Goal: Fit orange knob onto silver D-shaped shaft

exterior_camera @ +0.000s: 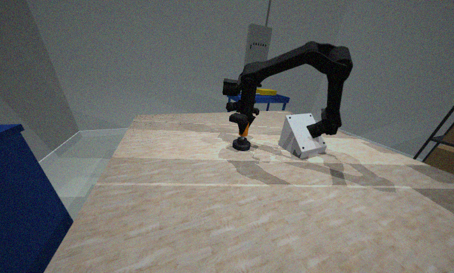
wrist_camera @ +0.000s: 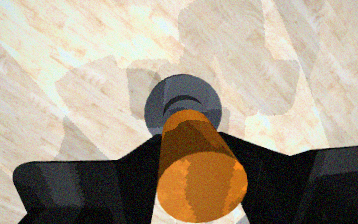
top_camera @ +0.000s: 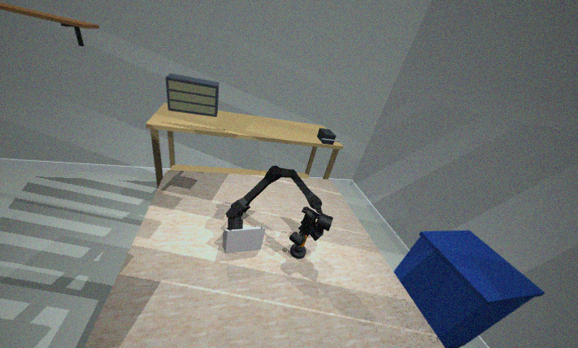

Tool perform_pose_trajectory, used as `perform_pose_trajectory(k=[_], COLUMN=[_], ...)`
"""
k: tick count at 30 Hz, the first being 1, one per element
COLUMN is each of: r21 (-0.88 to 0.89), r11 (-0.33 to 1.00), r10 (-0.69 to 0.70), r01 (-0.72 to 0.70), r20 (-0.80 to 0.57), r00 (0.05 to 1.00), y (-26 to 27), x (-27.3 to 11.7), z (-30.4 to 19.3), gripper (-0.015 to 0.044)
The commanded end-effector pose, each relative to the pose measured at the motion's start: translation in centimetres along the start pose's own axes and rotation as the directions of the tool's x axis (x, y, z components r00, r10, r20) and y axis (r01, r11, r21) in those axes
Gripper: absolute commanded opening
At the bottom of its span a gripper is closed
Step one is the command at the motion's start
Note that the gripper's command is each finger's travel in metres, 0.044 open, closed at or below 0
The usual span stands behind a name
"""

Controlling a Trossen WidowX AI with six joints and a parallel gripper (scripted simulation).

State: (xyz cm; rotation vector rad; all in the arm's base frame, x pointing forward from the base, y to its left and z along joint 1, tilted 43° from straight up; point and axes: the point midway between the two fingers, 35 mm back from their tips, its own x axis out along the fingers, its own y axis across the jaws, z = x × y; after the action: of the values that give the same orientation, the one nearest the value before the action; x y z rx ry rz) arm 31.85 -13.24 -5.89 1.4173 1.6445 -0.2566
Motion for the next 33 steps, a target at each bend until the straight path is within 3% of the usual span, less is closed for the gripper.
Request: perform_pose_trajectory(k=[1, 33], r21=[-0.004, -0.004], r11=[1.0, 1.0], r10=[0.004, 0.004], r01=[-0.004, -0.004], r20=[0.004, 0.004], r00=[1.0, 1.0], y=[0.06, 0.12], x=[-0.07, -0.1], z=[0.23, 0.21], gripper=[0.0, 0.0])
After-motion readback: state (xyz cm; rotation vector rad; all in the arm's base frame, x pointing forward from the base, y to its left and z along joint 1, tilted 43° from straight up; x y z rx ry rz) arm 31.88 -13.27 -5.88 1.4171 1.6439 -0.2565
